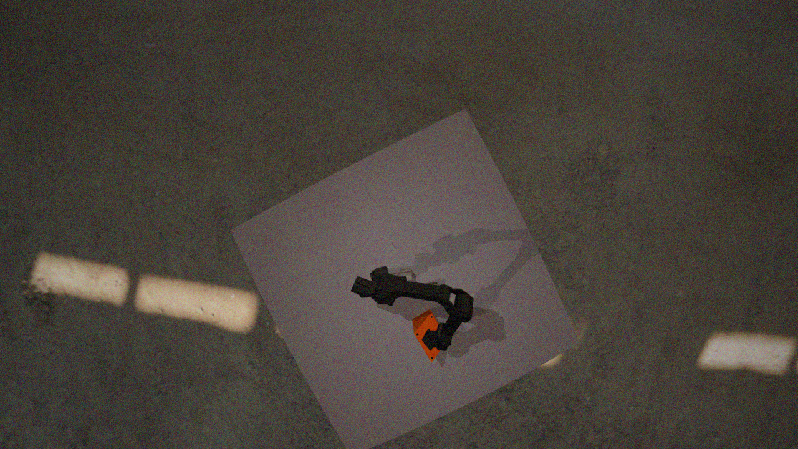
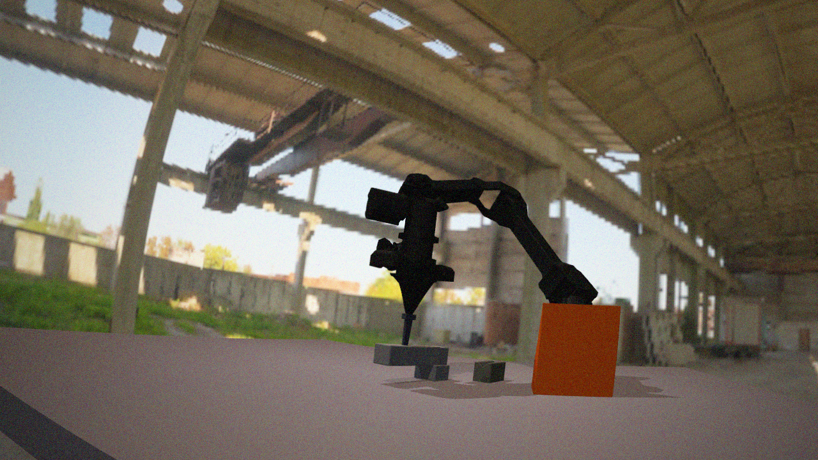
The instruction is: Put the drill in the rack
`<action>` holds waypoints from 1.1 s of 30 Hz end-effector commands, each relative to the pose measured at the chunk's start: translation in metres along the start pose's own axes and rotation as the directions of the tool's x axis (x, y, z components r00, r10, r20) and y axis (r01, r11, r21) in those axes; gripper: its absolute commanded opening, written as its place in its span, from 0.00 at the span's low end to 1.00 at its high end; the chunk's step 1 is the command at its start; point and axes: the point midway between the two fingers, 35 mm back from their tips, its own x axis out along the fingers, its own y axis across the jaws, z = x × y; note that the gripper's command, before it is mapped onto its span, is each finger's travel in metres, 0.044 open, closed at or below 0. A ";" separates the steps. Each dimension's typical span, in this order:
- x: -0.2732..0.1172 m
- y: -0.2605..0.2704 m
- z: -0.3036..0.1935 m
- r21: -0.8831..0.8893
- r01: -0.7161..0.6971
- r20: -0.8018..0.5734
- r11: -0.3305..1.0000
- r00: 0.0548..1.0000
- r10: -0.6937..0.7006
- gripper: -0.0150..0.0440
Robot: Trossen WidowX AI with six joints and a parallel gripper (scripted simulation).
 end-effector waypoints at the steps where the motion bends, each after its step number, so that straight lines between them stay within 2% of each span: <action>1: 0.011 0.000 -0.002 0.003 0.010 -0.018 1.000 1.000 -0.010 0.25; 33: 0.022 0.000 -0.008 0.003 0.010 -0.018 1.000 1.000 -0.010 0.25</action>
